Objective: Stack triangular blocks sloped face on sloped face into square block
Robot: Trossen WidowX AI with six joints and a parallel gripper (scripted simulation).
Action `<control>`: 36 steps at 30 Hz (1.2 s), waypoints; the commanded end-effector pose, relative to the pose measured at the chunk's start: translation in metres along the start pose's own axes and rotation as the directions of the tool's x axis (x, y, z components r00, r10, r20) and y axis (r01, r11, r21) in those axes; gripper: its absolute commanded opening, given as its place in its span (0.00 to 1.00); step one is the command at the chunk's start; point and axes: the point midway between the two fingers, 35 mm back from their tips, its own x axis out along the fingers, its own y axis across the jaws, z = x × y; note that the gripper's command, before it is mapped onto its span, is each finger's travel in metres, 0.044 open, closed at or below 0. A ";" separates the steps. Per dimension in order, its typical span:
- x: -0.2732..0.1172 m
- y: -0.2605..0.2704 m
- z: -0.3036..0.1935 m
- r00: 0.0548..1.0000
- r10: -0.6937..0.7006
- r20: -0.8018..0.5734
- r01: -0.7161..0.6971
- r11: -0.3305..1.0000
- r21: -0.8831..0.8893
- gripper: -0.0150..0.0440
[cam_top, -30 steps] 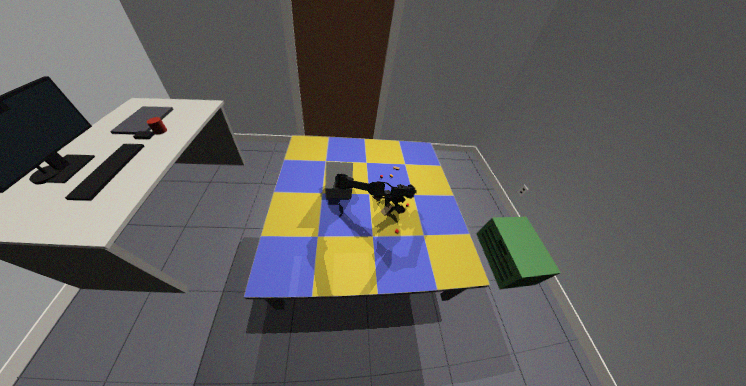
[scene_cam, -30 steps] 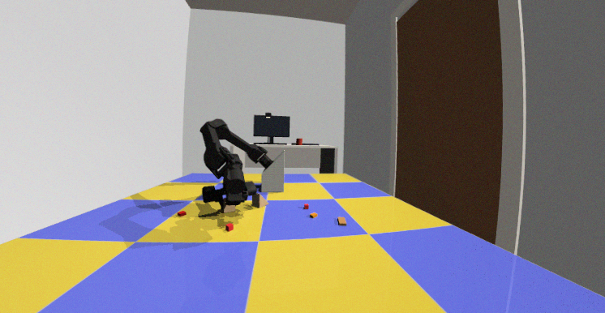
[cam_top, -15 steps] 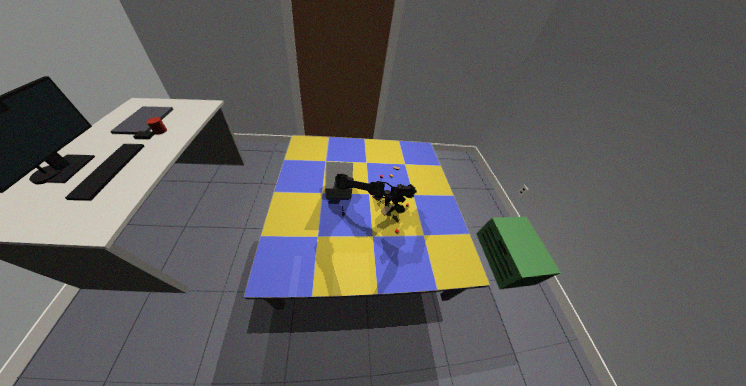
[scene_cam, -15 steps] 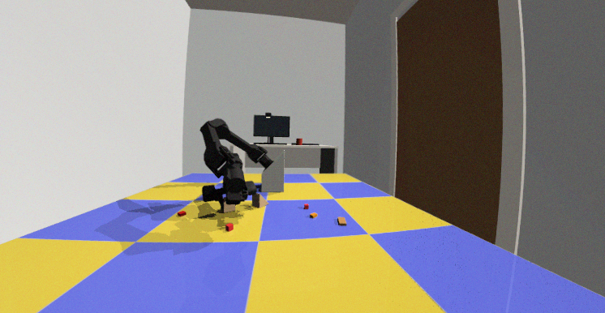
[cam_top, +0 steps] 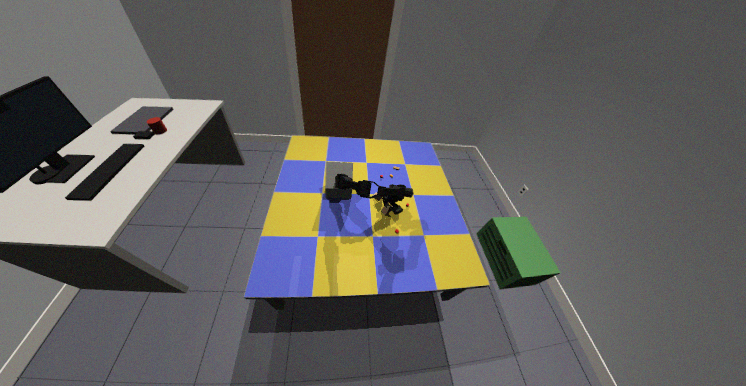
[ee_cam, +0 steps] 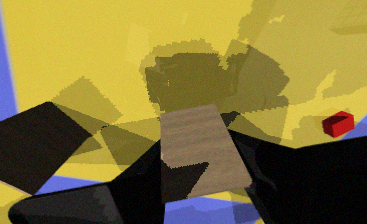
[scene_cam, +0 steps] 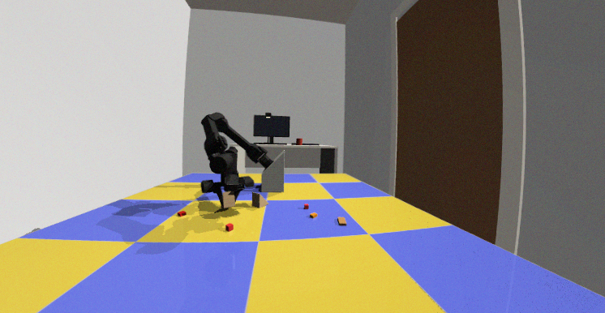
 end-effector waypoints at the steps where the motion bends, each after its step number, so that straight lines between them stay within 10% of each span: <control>1: -0.002 0.001 -0.010 0.989 -0.004 0.145 0.005 1.000 -0.009 0.25; 36: 0.004 -0.001 -0.063 0.584 0.012 0.812 0.005 1.000 -0.019 0.30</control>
